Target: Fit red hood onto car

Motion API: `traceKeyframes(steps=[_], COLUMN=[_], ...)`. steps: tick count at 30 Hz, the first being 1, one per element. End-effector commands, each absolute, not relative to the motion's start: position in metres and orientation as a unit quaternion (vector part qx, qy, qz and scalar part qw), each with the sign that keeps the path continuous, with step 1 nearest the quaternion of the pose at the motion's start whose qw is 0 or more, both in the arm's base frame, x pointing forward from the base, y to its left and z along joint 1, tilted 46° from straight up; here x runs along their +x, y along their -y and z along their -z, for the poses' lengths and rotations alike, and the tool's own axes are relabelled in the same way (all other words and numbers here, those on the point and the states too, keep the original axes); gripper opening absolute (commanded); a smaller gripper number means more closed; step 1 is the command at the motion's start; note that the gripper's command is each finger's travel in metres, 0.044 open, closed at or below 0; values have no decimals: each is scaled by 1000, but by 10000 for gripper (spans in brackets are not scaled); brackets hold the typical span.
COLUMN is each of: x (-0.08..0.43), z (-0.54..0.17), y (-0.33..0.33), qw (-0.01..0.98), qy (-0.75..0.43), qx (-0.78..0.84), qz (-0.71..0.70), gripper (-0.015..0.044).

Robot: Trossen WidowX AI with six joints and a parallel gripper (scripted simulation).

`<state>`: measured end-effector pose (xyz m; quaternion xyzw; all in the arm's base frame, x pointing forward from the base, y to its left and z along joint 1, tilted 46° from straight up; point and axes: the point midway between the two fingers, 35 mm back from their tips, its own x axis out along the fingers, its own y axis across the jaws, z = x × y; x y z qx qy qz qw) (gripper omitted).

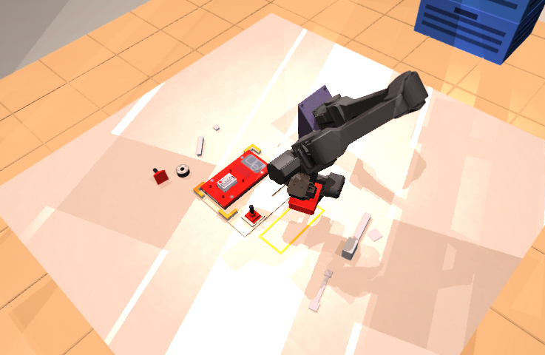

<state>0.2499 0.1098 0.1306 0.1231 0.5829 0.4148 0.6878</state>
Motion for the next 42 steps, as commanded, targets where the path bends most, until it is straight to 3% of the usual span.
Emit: traceKeyframes(steps=[1,42], x=[262,339], z=[-125,-29], y=[-102,4], qw=[689,674], qy=[-586,-631], qx=[127,208], qz=[-406,-322], gripper=[0,0])
